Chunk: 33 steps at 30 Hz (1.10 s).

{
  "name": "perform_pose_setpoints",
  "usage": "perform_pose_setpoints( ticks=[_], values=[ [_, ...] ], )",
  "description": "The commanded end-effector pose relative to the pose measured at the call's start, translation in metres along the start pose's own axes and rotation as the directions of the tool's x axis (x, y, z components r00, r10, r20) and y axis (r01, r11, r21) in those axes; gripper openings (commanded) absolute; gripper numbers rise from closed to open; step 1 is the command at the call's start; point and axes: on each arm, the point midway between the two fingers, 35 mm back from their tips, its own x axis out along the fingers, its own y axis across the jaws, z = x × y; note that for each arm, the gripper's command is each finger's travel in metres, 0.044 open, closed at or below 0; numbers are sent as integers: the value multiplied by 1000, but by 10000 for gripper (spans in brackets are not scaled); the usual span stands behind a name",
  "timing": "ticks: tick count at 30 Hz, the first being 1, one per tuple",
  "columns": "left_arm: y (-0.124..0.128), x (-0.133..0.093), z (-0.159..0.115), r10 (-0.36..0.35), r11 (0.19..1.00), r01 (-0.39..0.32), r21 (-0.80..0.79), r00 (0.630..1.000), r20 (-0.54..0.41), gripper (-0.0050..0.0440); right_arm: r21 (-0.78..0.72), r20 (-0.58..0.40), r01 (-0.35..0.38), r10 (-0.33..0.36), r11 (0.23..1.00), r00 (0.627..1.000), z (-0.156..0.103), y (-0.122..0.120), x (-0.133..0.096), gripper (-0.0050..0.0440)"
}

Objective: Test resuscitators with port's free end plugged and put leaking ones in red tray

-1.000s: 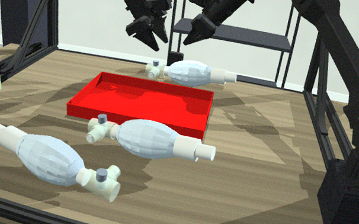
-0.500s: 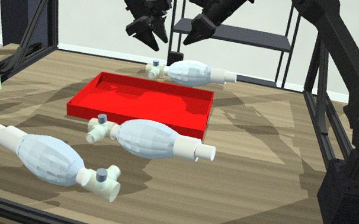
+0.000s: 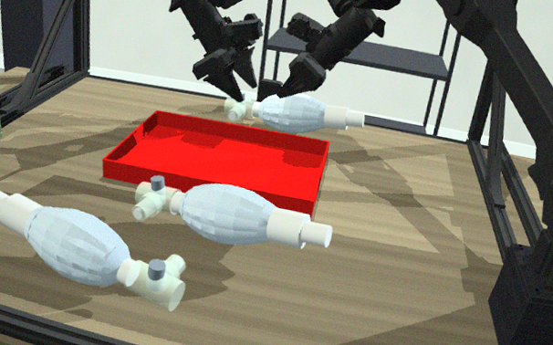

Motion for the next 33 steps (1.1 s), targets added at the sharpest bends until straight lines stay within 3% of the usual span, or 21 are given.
perform_pose_setpoints(
  ticks=[1,10,11,27,28,33],
  values=[
    [1,10,-9,5,1000,-4,4,1000,-5,440,-2,-2,1,-1,1000,1000,-6,-1,6,409],
    [1,10,-9,5,1000,-4,4,1000,-5,440,-2,-2,1,-1,1000,1000,-6,-1,6,409],
    [2,41,-34,7,1000,-7,5,1000,-6,440,-2,-1,0,0,1000,1000,-36,-1,46,409],
    [2,41,-34,7,1000,-7,5,1000,-6,440,-2,-1,0,0,1000,1000,-36,-1,46,409],
    [2,39,-32,4,1000,-4,5,1000,-4,440,0,3,-1,1,1000,1000,-33,0,44,0],
    [2,39,-32,4,1000,-4,5,1000,-4,440,0,3,-1,1,1000,1000,-33,0,44,0]
  ],
)
